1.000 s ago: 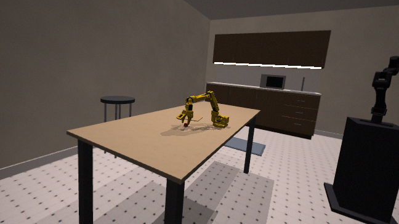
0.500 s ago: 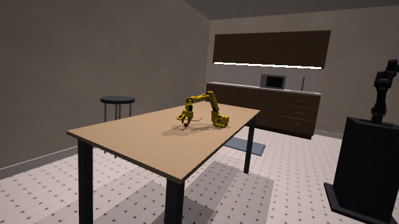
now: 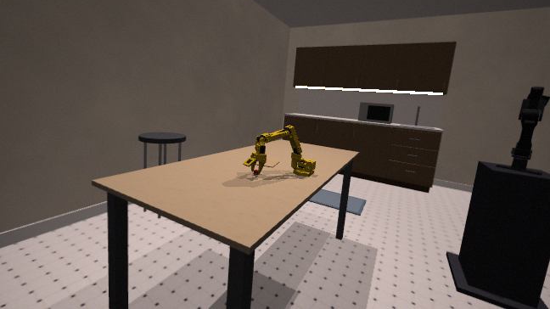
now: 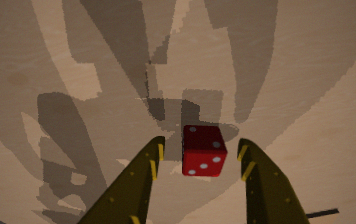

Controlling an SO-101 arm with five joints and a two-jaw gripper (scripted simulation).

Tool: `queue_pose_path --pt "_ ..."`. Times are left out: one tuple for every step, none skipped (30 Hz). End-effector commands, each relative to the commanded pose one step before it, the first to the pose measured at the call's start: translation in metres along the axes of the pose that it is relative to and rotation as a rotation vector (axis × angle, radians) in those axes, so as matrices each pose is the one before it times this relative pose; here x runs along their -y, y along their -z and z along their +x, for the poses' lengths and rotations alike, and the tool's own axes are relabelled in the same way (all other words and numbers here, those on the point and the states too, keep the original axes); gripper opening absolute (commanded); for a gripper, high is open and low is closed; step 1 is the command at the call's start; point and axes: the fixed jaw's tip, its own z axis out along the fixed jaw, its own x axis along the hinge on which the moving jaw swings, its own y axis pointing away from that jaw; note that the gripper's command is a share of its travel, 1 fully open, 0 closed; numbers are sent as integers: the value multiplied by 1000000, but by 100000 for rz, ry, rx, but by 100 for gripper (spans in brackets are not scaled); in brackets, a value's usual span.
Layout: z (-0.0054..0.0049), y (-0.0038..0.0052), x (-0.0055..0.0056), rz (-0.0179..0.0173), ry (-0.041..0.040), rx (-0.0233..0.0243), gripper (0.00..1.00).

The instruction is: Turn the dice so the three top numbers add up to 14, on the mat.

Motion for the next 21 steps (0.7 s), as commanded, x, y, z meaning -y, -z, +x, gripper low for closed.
queue_pose_path --pt "-4176 4866 2472 1127 856 2851 22" --pt "11 -4 438 6 0 -3 21" --pt "11 -4 456 6 0 -3 21" --pt "12 -10 462 9 0 -3 20" --pt "18 -4 468 6 0 -3 19" --pt "12 -4 468 6 0 -3 18" --pt "18 -10 468 9 0 -3 17" --pt "17 -4 462 6 0 -3 17" --pt "18 -10 456 6 0 -3 16" --pt "23 -4 444 9 0 -3 15" --pt "17 -10 426 6 0 -3 14" --pt "17 -4 402 6 0 -3 14" --pt "23 -9 384 6 0 -3 13" --pt "0 0 0 0 0 0 13" --pt "0 0 0 0 0 0 13" --pt "17 -7 359 6 2 -4 13" --pt "17 -5 336 3 0 0 12" --pt "17 -5 300 6 0 -3 12" --pt "17 -4 276 3 0 -3 11" --pt "11 -4 240 6 0 0 11" --pt "17 -3 210 3 0 -3 10"
